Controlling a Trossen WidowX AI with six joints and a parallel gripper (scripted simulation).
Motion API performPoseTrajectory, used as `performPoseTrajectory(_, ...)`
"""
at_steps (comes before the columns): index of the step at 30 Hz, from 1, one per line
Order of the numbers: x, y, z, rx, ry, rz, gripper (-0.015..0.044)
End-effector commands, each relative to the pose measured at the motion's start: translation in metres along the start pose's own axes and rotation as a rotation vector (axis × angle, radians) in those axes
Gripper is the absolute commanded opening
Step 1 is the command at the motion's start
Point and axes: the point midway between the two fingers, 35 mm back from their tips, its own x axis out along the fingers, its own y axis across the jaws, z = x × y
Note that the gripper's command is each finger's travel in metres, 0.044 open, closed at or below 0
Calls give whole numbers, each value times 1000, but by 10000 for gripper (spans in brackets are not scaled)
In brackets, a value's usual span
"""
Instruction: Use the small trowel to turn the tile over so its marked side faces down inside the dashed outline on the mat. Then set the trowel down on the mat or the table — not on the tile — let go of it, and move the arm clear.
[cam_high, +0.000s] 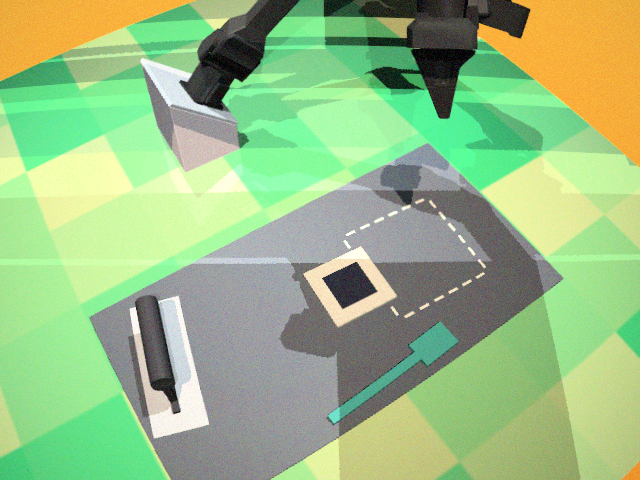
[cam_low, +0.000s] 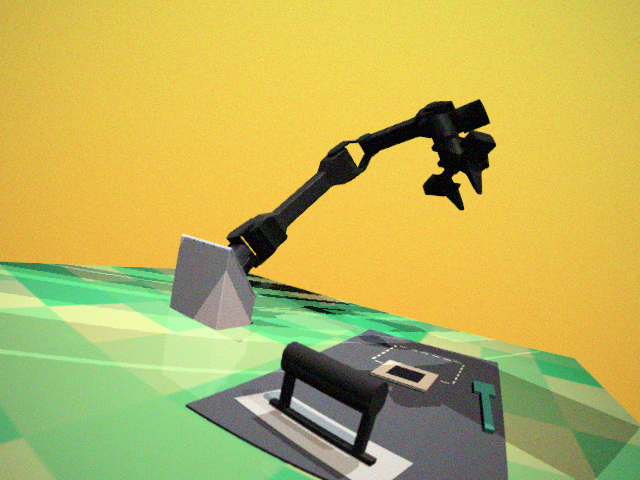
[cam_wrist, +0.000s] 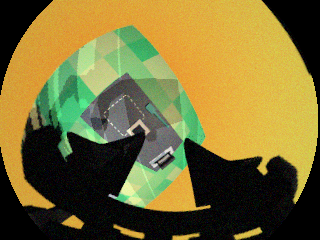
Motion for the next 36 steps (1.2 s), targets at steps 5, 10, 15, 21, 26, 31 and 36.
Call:
performPoseTrajectory(5,56,-51,-61,207,121,74,270)
performPoseTrajectory(10,94,-80,-103,355,182,125,270)
performPoseTrajectory(15,130,-101,-150,505,242,177,270)
performPoseTrajectory(21,165,-113,-204,680,308,226,270)
performPoseTrajectory(26,188,-117,-241,784,348,263,270)
performPoseTrajectory(31,224,-115,-300,924,402,332,270)
performPoseTrajectory(36,248,-107,-341,1019,437,381,270)
